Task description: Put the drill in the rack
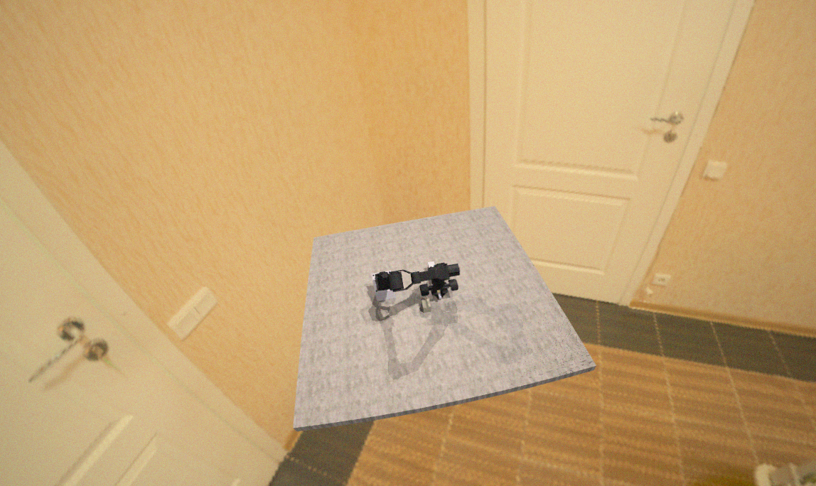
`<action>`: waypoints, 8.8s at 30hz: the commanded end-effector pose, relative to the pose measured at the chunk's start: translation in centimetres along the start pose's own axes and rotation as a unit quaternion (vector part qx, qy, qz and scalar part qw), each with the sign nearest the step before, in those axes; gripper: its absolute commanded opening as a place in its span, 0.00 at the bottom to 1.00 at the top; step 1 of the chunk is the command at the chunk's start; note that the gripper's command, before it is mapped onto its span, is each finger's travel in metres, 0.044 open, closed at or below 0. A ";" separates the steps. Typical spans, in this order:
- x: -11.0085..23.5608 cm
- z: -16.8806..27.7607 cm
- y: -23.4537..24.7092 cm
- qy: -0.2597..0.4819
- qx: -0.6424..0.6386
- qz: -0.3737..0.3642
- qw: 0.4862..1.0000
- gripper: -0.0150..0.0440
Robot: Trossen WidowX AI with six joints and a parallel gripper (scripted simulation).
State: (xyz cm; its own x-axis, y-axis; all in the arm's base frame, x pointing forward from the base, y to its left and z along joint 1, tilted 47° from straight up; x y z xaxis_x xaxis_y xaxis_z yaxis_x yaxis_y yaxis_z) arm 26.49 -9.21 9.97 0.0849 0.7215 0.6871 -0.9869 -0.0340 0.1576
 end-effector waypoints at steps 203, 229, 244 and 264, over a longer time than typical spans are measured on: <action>1.6 5.5 9.3 0.002 0.001 -0.001 1.000 0.25; -1.0 5.6 9.3 0.002 0.001 -0.001 1.000 0.25; -1.5 5.3 9.4 0.002 0.001 -0.001 1.000 0.25; -1.4 5.1 9.4 0.002 0.001 -0.001 1.000 0.25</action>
State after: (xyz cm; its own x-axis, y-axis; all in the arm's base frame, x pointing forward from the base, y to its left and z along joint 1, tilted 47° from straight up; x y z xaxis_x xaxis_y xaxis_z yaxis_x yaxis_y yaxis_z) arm 17.95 -14.21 14.75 0.0810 0.7369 0.6711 -0.9876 -0.0314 0.1537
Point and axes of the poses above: the point midway between the two fingers, 35 mm back from their tips, its own x axis back along the fingers, its own y axis across the jaws, z = x × y, the point moved 8 cm from there along x, back along the fingers, and after that the axes turned 15 degrees about x, right-handed, at the moved point
